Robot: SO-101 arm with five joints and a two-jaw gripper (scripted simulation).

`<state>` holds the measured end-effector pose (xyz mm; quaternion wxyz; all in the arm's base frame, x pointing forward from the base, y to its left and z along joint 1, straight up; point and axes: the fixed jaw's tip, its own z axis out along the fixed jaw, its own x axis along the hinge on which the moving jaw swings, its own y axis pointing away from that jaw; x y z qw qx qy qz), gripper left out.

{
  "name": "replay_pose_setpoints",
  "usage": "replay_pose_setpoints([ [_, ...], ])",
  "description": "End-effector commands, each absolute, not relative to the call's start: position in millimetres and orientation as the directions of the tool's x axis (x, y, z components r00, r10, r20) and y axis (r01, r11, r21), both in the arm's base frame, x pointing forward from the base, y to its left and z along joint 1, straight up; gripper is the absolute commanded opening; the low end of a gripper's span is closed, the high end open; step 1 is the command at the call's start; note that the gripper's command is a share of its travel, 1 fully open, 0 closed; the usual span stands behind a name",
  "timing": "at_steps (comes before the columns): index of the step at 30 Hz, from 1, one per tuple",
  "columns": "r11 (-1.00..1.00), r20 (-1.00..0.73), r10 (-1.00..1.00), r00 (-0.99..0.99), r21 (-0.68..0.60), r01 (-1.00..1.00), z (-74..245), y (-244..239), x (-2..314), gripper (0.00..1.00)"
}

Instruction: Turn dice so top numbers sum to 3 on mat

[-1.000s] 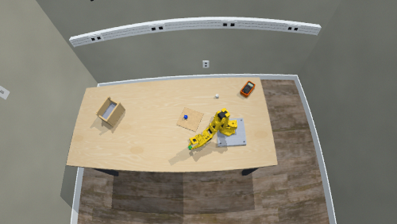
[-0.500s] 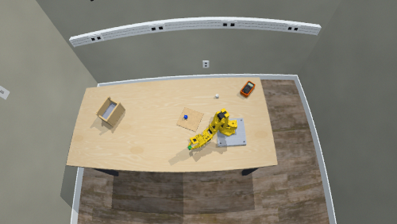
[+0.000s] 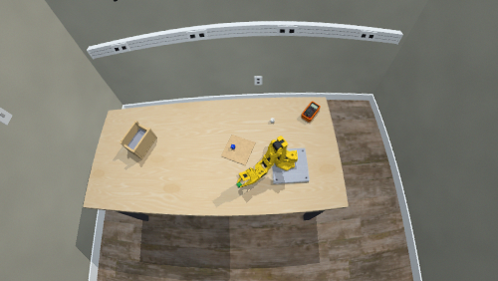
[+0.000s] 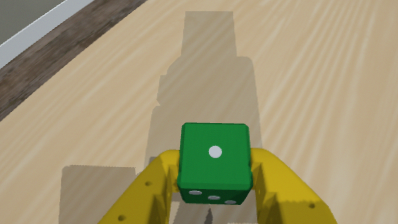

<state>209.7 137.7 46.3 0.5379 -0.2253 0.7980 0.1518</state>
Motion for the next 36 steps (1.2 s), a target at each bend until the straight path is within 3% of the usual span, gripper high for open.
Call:
replay_pose_setpoints([
  [1, 0.846, -0.921, -0.215, -0.325, -0.010, -0.532, 42.1, 137.2, 205.5, 0.00],
  [36, 0.846, -0.921, -0.215, -0.325, -0.010, -0.532, 33.0, 137.1, 205.4, 0.00],
])
